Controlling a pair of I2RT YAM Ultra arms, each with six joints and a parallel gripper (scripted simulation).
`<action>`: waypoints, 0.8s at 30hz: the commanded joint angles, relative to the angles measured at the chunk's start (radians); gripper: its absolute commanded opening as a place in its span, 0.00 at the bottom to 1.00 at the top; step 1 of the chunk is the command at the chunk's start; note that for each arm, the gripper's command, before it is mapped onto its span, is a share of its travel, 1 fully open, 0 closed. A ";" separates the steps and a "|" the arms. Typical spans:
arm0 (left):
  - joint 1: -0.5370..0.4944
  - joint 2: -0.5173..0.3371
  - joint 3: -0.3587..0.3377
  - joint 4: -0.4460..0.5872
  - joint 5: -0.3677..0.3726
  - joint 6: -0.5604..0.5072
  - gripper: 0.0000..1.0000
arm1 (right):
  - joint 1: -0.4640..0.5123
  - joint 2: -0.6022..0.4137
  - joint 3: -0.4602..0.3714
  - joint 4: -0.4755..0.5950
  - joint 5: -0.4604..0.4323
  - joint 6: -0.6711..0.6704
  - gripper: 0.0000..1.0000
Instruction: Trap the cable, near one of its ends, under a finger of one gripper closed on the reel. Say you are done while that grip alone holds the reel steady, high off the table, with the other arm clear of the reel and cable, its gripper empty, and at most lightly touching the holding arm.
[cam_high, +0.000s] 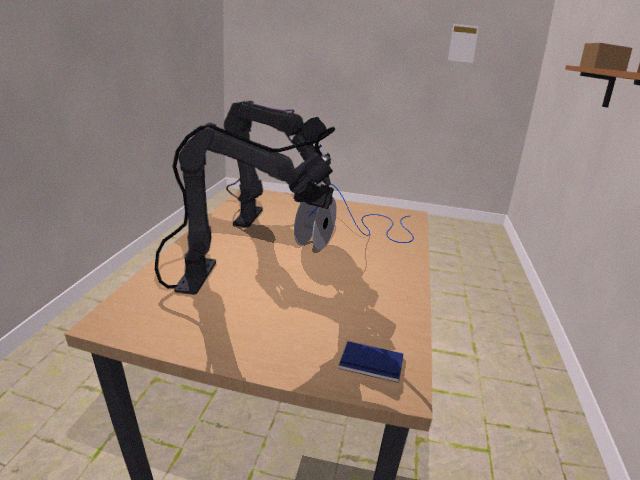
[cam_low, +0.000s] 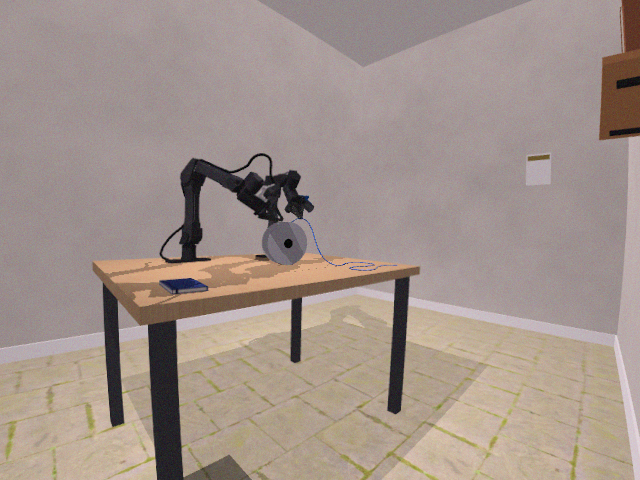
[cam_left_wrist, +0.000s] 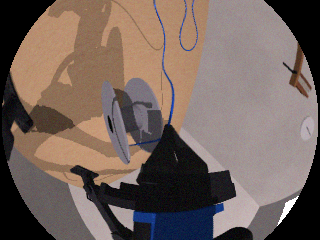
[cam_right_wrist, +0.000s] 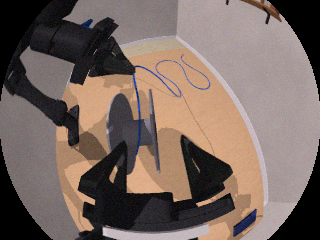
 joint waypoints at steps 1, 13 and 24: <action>-0.010 -0.029 -0.011 0.007 -0.021 0.006 0.00 | 0.011 -0.024 0.010 -0.013 -0.013 0.006 0.75; -0.004 -0.039 -0.030 0.023 -0.021 0.007 0.00 | 0.015 -0.020 0.006 -0.007 -0.013 0.006 0.75; 0.003 -0.043 -0.045 0.031 -0.021 0.009 0.00 | 0.001 -0.009 0.010 -0.005 -0.013 0.000 0.75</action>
